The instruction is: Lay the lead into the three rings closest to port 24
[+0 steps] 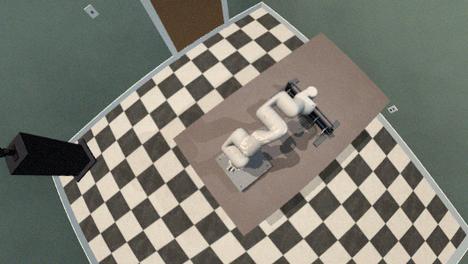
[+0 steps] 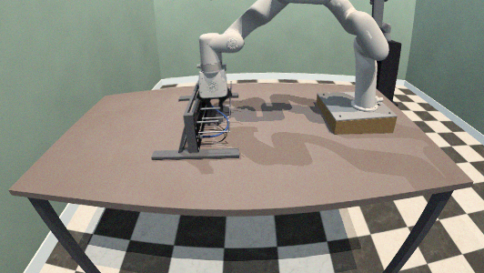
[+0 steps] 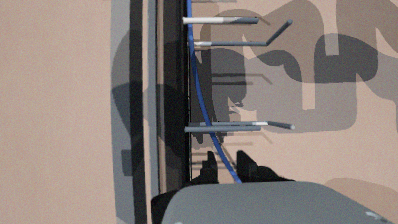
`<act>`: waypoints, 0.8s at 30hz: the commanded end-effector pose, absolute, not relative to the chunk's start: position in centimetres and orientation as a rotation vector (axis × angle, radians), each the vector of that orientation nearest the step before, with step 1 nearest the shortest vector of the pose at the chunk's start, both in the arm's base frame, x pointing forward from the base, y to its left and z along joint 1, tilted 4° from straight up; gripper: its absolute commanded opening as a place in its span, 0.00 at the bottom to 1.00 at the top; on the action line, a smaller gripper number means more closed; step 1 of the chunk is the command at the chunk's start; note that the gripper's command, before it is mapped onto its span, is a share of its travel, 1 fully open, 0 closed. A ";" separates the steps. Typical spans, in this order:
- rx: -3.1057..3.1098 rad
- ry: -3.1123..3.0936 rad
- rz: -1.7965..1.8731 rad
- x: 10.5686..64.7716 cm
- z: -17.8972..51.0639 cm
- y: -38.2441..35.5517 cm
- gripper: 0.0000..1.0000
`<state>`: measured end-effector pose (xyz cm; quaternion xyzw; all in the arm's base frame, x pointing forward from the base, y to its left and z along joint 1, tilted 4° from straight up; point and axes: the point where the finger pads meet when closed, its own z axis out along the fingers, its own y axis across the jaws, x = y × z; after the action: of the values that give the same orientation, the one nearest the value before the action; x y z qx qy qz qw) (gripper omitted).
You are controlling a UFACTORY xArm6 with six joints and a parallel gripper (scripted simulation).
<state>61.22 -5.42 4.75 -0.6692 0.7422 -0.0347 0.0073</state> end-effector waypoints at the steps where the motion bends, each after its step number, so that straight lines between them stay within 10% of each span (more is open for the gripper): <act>1: -2.090 2.318 -0.115 61.4 5.0 -5.4 0.33; 24: -2.090 2.318 -0.115 61.3 5.7 -5.4 0.33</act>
<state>61.18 -5.41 5.06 -0.6692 0.7422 -0.0344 0.0070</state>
